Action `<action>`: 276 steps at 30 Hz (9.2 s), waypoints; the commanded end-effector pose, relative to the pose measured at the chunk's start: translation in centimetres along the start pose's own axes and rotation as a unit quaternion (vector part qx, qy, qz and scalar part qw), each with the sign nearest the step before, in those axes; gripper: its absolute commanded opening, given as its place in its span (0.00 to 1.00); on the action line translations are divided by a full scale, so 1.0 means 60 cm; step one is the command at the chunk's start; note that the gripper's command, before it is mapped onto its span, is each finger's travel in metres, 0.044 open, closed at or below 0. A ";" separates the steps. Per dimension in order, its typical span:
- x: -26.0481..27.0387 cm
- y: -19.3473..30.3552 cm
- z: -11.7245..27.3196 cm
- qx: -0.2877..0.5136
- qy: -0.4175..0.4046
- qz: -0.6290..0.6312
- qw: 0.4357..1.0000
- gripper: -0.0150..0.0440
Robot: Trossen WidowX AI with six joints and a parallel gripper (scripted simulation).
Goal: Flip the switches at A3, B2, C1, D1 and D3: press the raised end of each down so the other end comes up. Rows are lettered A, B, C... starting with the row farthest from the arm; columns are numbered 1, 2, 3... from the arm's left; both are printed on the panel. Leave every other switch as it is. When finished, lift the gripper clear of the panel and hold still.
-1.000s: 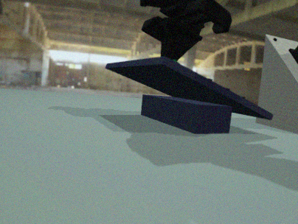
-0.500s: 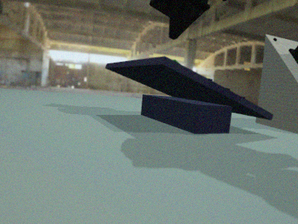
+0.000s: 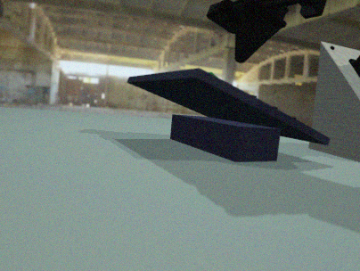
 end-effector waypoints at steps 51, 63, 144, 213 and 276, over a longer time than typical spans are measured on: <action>0.005 0.011 -0.074 0.000 -0.007 -0.003 1.000 0.25; 0.005 0.012 -0.076 0.000 -0.008 -0.003 1.000 0.25; 0.050 0.084 -0.069 0.000 -0.008 -0.004 1.000 0.25; 0.042 0.138 0.031 0.015 -0.005 -0.005 1.000 0.25; 0.042 0.151 -0.070 0.001 -0.008 -0.005 1.000 0.25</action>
Point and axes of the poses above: the point midway between the two fingers, 35 mm back from their tips, its own z axis back along the fingers, its own x axis across the jaws, y = z × x, the point moved 10 cm from there along z, back along the fingers, and after that the axes turned 7 degrees about -z, right-handed, at the moved point
